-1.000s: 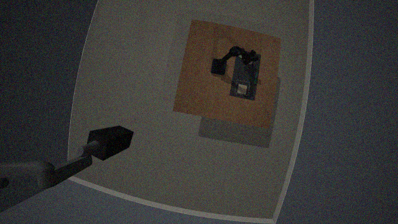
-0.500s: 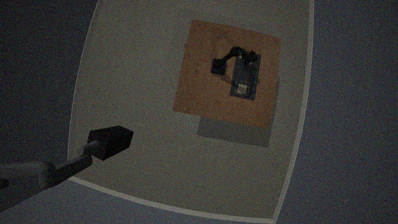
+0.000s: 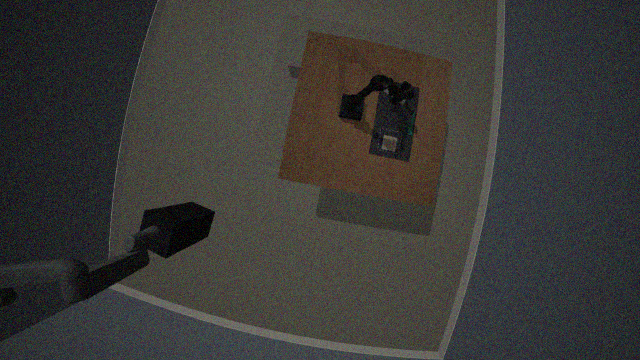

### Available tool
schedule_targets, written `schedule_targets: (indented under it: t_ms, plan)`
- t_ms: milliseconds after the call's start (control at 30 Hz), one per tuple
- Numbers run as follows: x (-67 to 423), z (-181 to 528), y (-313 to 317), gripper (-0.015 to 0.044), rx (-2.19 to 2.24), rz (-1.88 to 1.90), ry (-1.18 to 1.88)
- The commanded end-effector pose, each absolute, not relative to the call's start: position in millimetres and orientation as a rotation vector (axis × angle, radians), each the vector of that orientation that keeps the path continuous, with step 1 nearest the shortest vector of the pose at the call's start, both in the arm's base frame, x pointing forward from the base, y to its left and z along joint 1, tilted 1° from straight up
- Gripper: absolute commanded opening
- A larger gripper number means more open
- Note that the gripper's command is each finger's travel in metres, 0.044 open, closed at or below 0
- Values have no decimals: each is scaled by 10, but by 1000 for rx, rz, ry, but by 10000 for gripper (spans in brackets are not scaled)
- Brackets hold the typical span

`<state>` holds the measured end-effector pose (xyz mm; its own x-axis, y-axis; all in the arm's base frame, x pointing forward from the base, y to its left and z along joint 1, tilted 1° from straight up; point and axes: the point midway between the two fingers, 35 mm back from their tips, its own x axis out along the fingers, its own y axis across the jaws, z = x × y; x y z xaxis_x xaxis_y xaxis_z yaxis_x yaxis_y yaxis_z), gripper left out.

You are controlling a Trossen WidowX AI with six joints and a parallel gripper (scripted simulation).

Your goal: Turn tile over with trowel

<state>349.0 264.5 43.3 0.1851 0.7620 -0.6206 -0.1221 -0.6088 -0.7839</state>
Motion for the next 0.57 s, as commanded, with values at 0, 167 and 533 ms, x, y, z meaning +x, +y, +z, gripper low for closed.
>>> schedule_targets:
  t_ms: [0, 167, 533]
  plan:
    - [3480, 533, 2531, 300, -1728, 1514, -612]
    - [3414, 734, 2272, 300, -1728, 1516, -607]
    - [3037, 1483, 1947, 300, -1729, 1512, -597]
